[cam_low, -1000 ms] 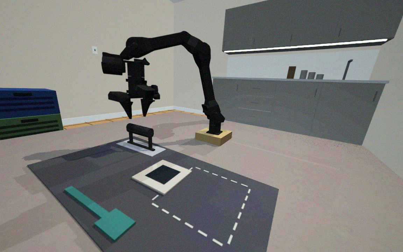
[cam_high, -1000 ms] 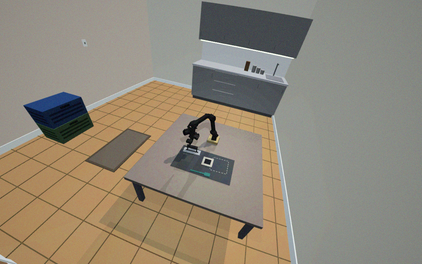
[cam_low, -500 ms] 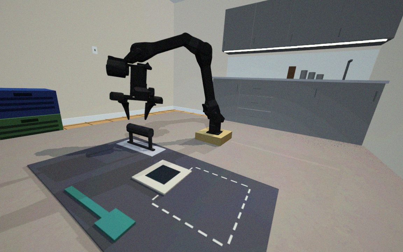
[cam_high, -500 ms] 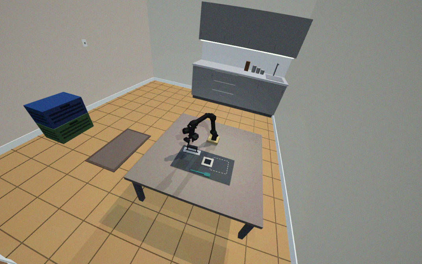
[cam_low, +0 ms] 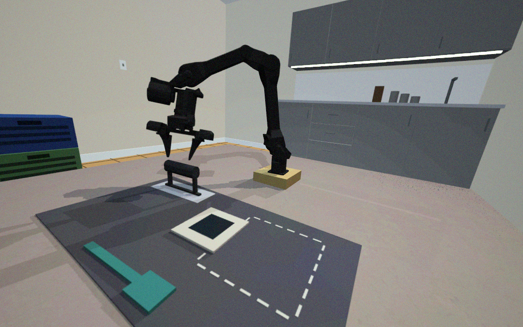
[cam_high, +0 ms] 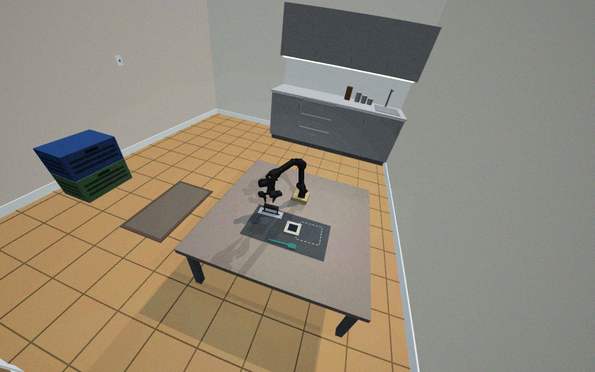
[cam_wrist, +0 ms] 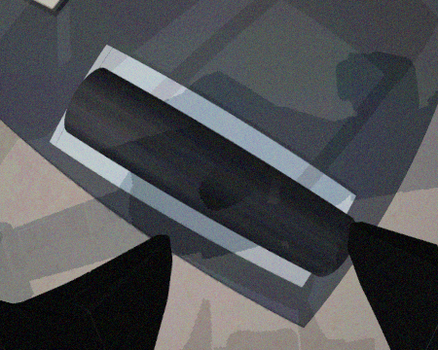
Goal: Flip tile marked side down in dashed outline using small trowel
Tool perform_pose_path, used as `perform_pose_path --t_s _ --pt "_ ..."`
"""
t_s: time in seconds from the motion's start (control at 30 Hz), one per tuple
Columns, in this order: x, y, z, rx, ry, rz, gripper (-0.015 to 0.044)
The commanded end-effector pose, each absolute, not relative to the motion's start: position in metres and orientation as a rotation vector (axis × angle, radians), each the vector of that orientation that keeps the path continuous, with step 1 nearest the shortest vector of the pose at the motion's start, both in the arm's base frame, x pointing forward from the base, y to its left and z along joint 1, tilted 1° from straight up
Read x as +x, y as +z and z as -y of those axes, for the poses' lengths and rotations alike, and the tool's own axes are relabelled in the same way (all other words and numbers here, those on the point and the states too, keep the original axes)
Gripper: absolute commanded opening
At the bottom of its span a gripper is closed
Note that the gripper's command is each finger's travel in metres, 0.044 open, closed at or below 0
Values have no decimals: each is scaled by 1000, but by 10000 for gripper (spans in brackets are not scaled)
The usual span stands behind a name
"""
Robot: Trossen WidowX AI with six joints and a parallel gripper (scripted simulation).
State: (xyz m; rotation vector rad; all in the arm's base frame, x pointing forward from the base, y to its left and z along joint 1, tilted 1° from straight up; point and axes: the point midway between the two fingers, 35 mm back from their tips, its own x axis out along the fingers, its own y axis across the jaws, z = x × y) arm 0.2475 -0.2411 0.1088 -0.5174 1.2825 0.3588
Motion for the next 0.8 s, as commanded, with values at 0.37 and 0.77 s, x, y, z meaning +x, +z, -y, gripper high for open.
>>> perform_pose_path --t_s 0.37,0.77 --pt "244 99 235 -89 48 -1166 300" --pt "240 94 230 266 -158 -1038 300"
